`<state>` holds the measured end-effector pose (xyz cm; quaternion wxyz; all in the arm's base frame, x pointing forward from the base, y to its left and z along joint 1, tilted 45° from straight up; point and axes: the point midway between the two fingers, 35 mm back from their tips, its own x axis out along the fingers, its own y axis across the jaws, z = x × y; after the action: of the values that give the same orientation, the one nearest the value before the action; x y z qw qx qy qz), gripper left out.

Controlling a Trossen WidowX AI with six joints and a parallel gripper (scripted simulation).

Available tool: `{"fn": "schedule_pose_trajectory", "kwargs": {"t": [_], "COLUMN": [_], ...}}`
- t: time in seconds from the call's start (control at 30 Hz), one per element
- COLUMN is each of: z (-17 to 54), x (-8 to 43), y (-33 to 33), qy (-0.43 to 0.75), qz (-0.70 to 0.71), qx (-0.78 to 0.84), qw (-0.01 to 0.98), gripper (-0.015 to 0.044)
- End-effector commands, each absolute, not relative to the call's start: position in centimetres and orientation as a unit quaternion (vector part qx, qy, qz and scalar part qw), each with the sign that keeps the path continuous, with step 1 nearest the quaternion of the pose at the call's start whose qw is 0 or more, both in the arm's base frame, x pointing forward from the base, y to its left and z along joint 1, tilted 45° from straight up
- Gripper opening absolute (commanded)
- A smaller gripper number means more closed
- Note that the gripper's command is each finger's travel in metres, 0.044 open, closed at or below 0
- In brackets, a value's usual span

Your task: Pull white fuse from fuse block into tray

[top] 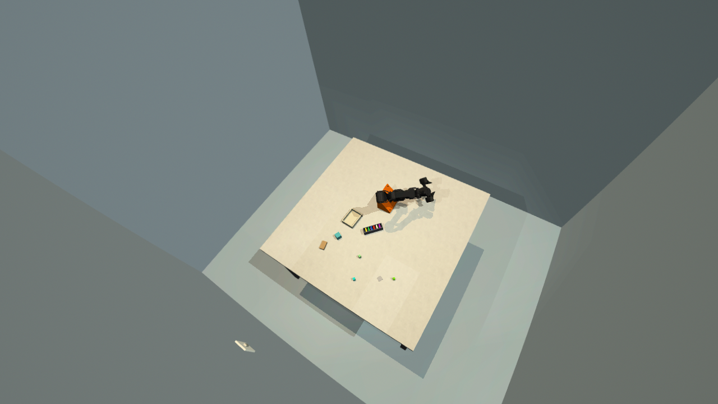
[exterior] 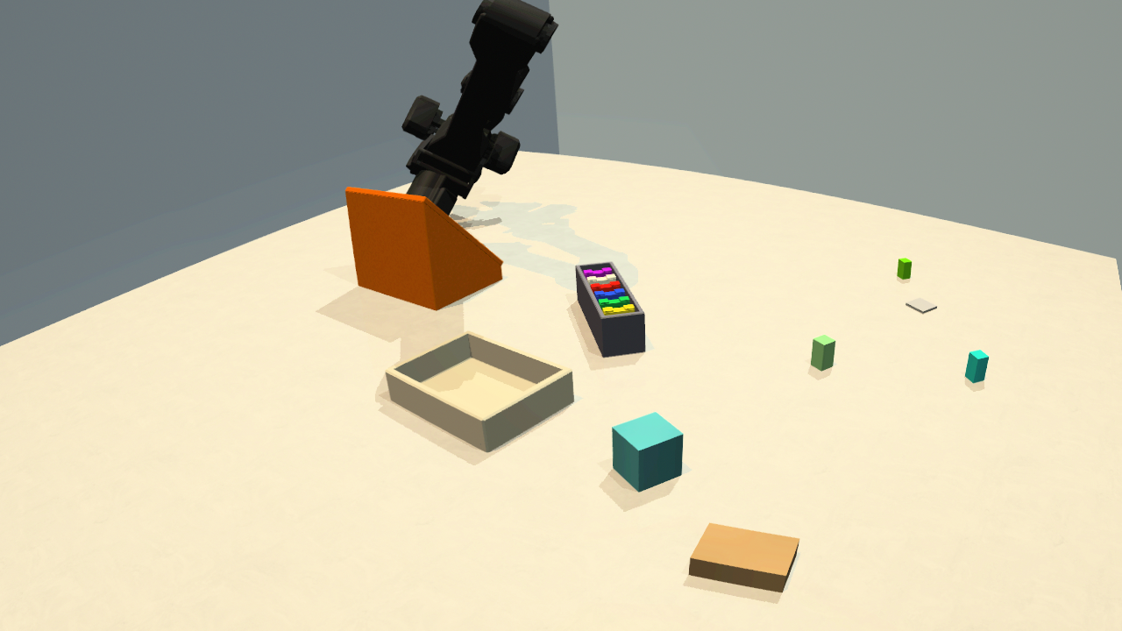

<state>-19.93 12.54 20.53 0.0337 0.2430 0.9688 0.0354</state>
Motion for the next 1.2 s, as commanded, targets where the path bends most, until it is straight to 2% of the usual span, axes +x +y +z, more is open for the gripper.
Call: {"fn": "schedule_pose_trajectory", "kwargs": {"t": [0.0,0.13,0.3,0.73,0.97,1.17], "z": [20.6,21.3,21.9,23.4,23.6,21.5], "x": [-19.9,-19.0,-16.2,-2.3,7.2,14.0], "y": [12.6,14.7,18.7,27.3,28.1,26.7], "qy": [0.968,0.955,0.912,0.703,0.586,0.531], "qz": [0.036,0.060,0.156,0.326,0.341,0.319], "qx": [0.245,0.284,0.356,0.466,0.442,0.376], "qw": [0.034,0.056,0.134,0.426,0.588,0.690], "gripper": [0.0312,0.0207,0.0075,0.0074,0.0074,0.0074]}}
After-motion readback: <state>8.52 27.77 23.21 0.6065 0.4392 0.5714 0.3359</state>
